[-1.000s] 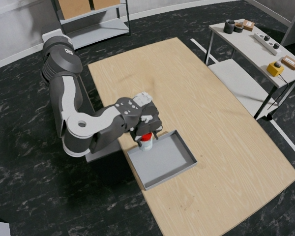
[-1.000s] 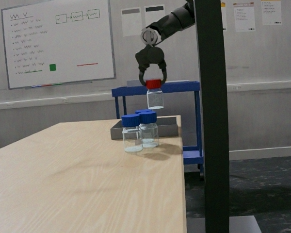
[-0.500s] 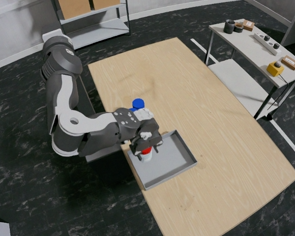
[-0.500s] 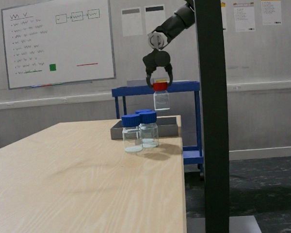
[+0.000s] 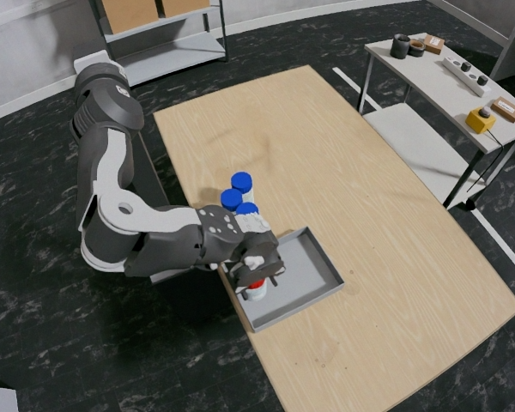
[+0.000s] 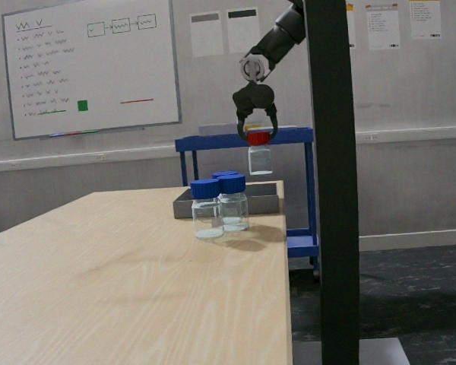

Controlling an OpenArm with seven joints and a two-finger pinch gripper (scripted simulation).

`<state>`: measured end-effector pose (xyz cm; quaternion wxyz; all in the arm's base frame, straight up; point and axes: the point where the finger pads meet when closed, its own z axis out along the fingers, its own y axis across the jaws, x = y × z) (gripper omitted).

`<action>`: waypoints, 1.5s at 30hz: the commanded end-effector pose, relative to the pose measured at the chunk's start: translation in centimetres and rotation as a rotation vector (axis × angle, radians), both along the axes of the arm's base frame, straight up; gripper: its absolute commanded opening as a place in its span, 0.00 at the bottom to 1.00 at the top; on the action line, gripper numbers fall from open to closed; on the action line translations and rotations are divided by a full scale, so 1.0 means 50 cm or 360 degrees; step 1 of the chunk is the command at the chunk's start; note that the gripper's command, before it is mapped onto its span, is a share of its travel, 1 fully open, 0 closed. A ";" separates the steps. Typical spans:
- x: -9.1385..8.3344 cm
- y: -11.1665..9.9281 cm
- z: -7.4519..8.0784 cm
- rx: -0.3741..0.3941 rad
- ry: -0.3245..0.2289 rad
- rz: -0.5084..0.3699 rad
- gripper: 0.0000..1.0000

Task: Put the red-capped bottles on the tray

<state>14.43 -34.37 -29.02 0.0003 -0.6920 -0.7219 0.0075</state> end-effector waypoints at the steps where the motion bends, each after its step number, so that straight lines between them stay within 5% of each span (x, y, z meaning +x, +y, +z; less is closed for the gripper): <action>1: 0.000 -0.004 0.002 0.0005 -0.0015 0.0006 0.00; 8: -0.002 -0.010 0.000 0.0005 -0.0015 0.0006 0.00; 18: -0.003 -0.010 -0.078 0.0005 -0.0016 0.0006 0.00; 45: -0.005 -0.007 -0.126 0.0008 -0.0009 0.0006 0.00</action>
